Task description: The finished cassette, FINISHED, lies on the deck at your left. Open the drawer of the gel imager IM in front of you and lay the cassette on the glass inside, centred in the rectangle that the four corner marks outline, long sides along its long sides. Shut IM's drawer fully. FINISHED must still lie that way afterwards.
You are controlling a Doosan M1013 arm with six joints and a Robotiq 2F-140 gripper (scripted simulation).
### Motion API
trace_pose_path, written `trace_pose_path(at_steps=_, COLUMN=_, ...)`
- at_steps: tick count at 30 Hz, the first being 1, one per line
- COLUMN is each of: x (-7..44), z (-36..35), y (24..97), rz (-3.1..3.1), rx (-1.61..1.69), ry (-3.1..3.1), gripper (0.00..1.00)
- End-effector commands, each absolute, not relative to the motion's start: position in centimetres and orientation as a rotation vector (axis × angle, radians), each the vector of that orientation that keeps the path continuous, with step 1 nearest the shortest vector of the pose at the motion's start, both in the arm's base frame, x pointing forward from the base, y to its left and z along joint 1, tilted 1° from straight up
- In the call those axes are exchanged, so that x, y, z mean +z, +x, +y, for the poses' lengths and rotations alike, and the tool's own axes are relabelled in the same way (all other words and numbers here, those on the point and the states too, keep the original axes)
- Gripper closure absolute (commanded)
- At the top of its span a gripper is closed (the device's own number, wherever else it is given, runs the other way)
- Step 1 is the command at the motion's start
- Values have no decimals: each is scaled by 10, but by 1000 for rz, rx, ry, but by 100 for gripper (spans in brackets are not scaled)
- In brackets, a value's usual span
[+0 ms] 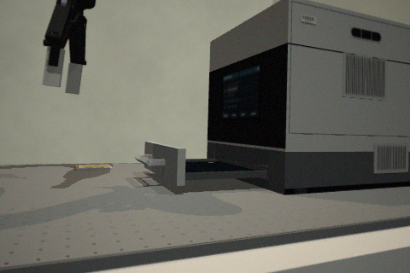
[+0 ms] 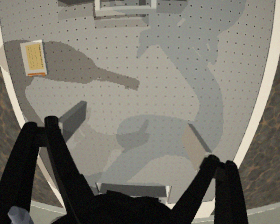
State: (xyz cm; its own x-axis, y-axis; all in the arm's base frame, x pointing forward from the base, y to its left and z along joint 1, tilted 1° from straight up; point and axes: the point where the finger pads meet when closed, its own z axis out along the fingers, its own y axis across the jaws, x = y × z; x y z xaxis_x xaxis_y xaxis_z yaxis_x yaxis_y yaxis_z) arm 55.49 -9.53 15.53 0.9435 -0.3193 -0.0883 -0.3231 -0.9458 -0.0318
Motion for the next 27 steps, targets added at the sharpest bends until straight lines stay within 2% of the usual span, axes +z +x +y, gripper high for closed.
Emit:
trace_pose_path(at_steps=1, x=154, z=-78, y=557, rz=337, rx=62, ry=-3093, gripper=0)
trace_pose_path(at_steps=5, x=155, z=-60, y=562, rz=160, rx=-3, ry=-3125, gripper=0)
trace_pose_path(at_steps=27, x=155, z=-60, y=562, rz=160, rx=-3, ry=-3125, gripper=0)
